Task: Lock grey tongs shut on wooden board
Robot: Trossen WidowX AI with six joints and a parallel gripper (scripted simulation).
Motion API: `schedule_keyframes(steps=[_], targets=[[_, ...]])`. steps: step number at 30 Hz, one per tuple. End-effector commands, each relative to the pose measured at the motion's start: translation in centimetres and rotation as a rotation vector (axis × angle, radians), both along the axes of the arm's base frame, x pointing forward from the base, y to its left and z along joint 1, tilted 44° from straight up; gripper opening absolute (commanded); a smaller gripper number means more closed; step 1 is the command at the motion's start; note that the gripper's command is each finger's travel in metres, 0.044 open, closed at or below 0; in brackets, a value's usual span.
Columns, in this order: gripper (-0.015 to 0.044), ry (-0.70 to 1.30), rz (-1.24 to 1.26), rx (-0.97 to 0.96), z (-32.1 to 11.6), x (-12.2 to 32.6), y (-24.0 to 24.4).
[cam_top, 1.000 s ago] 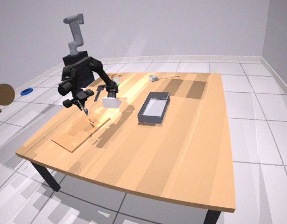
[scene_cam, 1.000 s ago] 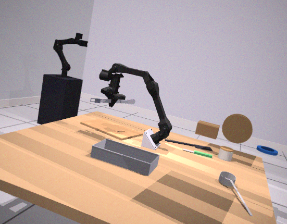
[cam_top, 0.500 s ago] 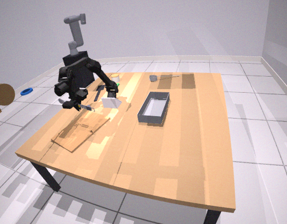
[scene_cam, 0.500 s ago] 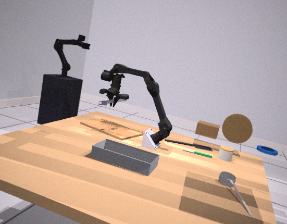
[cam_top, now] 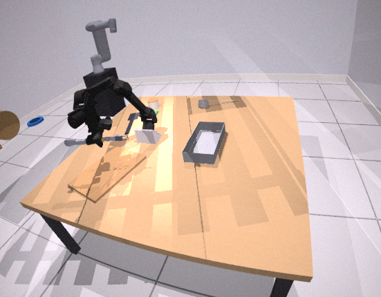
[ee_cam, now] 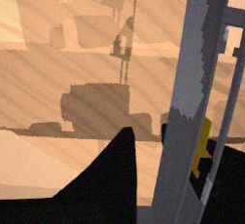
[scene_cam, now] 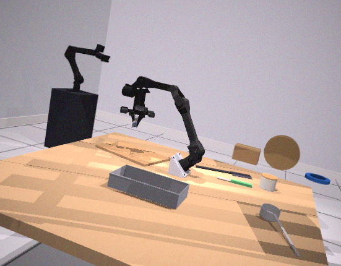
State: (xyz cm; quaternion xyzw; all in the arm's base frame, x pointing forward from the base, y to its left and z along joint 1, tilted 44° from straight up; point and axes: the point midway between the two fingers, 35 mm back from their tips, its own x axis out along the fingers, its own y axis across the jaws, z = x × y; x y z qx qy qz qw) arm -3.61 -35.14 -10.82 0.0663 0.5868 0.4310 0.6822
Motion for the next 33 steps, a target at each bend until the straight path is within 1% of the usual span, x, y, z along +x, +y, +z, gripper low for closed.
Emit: schedule_keyframes(steps=[1, 16, 27, 33], targets=[[-0.015, -0.08, 0.097, 0.004, 0.0, -0.7, -0.1], [-0.015, -0.384, 0.44, 0.043, -0.2, -3.2, 0.2], [-0.015, -0.387, 0.446, 0.042, -0.3, -3.2, 0.2], [-0.015, -0.362, 0.479, -0.003, -0.9, -3.2, -0.1]])
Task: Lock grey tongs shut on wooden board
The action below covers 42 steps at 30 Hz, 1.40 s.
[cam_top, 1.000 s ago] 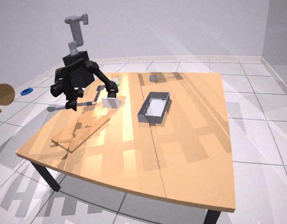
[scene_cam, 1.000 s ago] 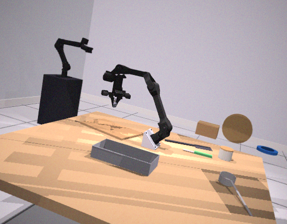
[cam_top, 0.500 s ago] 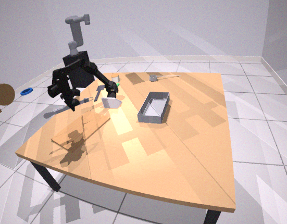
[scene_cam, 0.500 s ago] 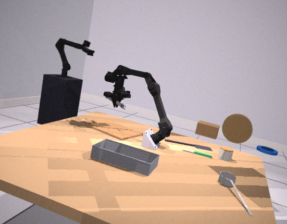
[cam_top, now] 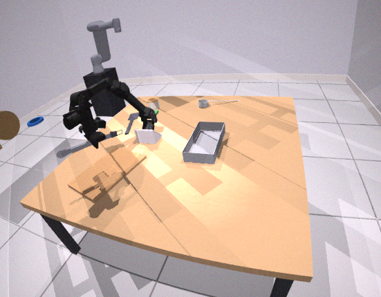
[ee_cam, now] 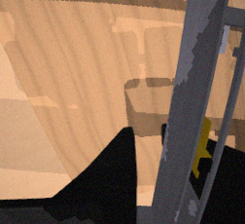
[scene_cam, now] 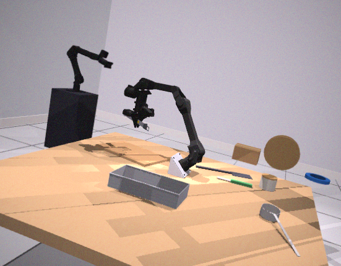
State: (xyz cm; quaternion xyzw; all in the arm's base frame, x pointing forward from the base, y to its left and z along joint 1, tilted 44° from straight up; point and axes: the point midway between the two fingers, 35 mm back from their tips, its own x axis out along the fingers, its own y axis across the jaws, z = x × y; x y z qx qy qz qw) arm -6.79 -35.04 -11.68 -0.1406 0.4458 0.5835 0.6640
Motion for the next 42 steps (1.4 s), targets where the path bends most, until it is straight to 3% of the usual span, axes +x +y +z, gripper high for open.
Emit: schedule_keyframes(steps=[1, 42], targets=[[-0.015, 0.01, 0.025, -0.043, -0.2, 0.0, -0.3], [-0.015, 0.154, 0.225, -0.552, -2.5, 0.7, -1.2]])
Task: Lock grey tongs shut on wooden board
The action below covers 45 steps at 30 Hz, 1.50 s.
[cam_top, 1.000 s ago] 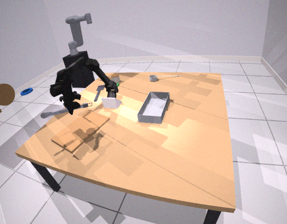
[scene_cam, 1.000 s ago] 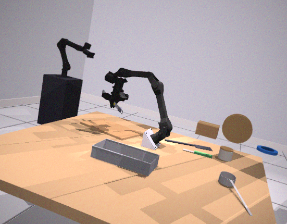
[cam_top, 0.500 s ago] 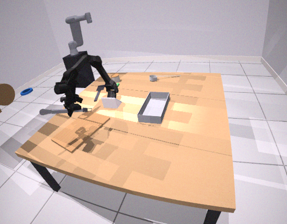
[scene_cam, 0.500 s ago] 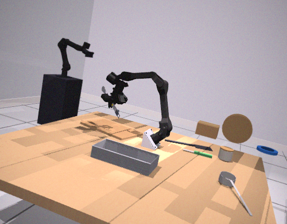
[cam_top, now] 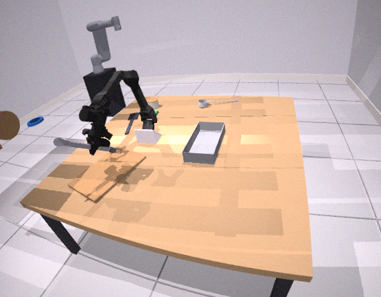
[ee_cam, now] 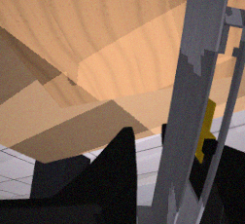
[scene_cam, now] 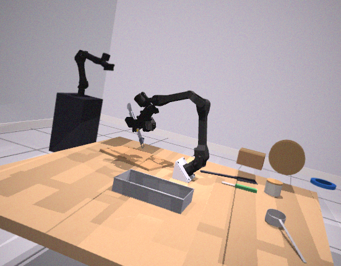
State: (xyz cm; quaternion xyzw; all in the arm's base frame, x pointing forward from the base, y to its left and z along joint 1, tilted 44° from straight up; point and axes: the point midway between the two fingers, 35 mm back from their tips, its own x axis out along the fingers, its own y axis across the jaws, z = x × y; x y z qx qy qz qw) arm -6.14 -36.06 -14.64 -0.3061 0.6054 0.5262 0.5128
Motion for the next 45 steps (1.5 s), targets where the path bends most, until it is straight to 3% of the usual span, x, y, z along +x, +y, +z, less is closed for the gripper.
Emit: schedule_keyframes(steps=[1, 45], targets=[[-0.015, 0.019, 0.022, -0.058, 0.5, 0.1, -0.2], [-0.015, 0.172, 0.148, -0.563, 4.9, 0.8, 3.6]])
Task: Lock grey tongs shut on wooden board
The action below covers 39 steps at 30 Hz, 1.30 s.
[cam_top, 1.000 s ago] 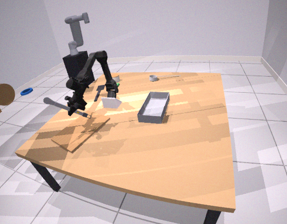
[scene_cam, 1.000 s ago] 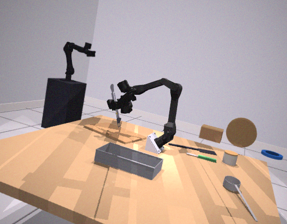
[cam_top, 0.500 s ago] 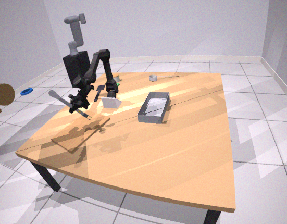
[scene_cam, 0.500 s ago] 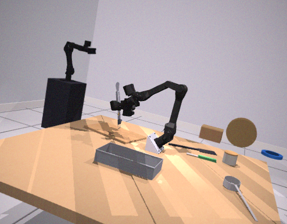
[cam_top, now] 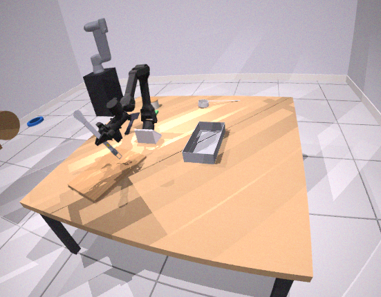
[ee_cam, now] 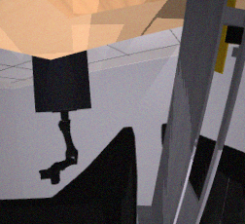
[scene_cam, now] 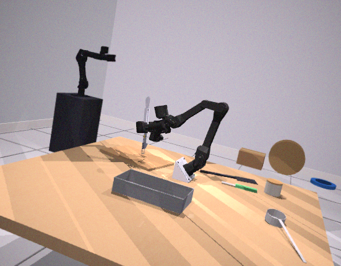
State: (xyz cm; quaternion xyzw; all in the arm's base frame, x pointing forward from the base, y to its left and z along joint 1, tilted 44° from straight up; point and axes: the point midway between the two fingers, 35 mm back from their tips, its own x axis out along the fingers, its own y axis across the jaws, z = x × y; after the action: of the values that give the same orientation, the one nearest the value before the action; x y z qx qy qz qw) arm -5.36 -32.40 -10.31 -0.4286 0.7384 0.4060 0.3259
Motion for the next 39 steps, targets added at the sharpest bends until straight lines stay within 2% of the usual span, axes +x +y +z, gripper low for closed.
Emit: schedule_keyframes(steps=[1, 39], targets=[[-0.015, 0.009, 0.006, -0.03, 0.62, 0.0, -0.08], [-0.015, 0.004, 0.003, -0.01, 0.32, -0.01, -0.35]])
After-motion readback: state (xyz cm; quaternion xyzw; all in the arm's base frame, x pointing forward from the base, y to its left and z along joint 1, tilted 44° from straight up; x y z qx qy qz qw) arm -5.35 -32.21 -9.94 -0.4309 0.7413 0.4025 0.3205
